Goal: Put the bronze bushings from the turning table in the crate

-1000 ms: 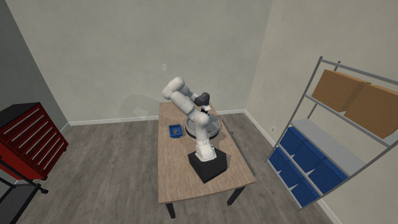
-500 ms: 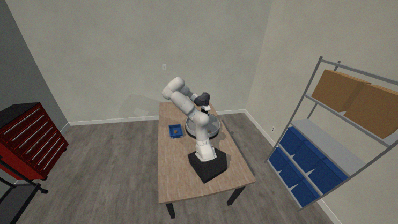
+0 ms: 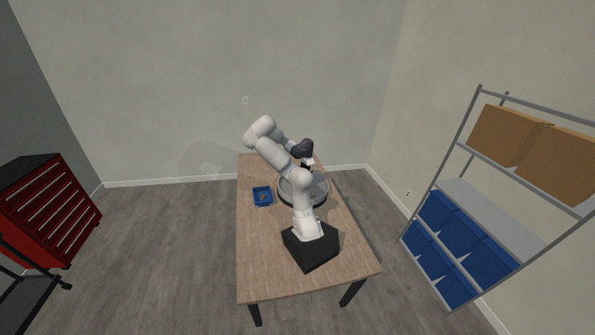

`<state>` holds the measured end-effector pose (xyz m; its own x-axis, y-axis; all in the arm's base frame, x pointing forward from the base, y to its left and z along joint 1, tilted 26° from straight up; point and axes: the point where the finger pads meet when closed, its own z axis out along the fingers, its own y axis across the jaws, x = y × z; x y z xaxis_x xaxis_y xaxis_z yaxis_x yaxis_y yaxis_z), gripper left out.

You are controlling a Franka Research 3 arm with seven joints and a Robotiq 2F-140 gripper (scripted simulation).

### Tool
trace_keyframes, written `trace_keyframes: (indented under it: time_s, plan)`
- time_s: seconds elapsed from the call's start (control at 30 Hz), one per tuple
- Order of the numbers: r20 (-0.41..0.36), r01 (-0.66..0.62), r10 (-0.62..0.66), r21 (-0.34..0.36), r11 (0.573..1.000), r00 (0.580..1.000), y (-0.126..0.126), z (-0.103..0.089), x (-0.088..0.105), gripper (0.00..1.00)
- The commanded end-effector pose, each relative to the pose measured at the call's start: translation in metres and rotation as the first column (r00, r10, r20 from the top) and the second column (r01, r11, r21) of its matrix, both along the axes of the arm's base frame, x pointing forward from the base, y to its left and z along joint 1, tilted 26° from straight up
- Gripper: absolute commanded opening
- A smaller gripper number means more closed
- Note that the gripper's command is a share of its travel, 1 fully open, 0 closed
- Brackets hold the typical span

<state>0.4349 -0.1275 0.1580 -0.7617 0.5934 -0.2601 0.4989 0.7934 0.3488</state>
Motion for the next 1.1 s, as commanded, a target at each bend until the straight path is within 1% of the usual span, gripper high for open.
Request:
trace_keyframes:
  time_s: [0.0, 0.2, 0.3, 0.6, 0.67, 0.83, 1.07]
  plan:
    - [0.003, -0.001, 0.001, -0.002, 1.000, 1.000, -0.001, 0.000, 0.001, 0.24]
    - [0.003, -0.001, 0.001, -0.002, 1.000, 1.000, -0.001, 0.001, 0.001, 0.24]
    - [0.003, -0.001, 0.001, -0.002, 1.000, 1.000, -0.002, 0.006, -0.002, 0.24]
    - [0.003, -0.001, 0.001, -0.002, 1.000, 1.000, -0.007, 0.042, -0.018, 0.24]
    - [0.003, -0.001, 0.001, -0.002, 1.000, 1.000, -0.007, 0.042, -0.018, 0.24]
    - [0.003, -0.001, 0.001, -0.002, 1.000, 1.000, -0.008, 0.052, -0.023, 0.24]
    - [0.003, -0.001, 0.001, -0.002, 1.000, 1.000, -0.008, 0.052, -0.023, 0.24]
